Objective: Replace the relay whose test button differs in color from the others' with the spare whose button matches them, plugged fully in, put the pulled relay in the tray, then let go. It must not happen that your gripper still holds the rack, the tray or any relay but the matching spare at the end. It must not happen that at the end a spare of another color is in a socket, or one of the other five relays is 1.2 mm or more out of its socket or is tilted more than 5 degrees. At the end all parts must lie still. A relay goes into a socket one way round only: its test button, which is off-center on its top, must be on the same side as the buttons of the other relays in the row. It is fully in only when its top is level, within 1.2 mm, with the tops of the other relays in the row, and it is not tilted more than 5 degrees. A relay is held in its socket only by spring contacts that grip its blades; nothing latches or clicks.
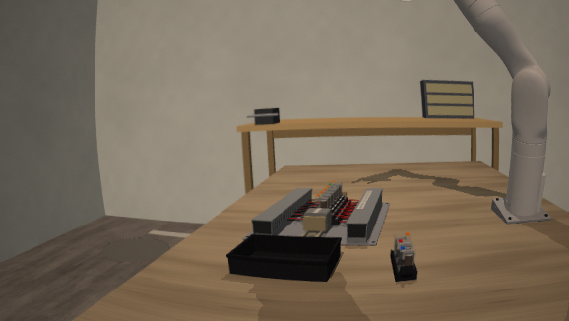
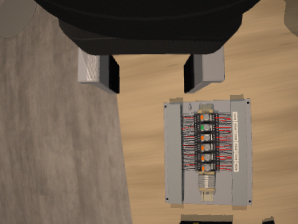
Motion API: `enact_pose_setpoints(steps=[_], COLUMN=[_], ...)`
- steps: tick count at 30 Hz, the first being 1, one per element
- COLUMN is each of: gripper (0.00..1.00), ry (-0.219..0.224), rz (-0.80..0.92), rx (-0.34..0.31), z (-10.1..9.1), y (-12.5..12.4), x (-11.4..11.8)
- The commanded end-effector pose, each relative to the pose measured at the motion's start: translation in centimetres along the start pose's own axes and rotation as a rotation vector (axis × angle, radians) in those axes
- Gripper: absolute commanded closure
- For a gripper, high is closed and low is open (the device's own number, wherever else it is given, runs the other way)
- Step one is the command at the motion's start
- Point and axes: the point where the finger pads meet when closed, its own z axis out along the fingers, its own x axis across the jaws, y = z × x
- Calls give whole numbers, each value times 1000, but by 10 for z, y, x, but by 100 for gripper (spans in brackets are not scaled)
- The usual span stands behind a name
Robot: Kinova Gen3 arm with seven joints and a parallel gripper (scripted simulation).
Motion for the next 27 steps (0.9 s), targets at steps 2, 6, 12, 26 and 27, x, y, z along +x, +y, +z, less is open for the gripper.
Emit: enact_pose_setpoints(steps=[2, 6, 12, 26, 27], gripper=[0, 0, 0, 0, 0], ry=[-114, -174, -108, -152, -162], rz=[-8, -12, -7, -11, -11], rx=[26, 39, 24, 32, 35], z=[9, 19, 26, 52, 55], y=[-1, -2, -2, -3, -3], x=[-2, -5, -8, -17, -18])
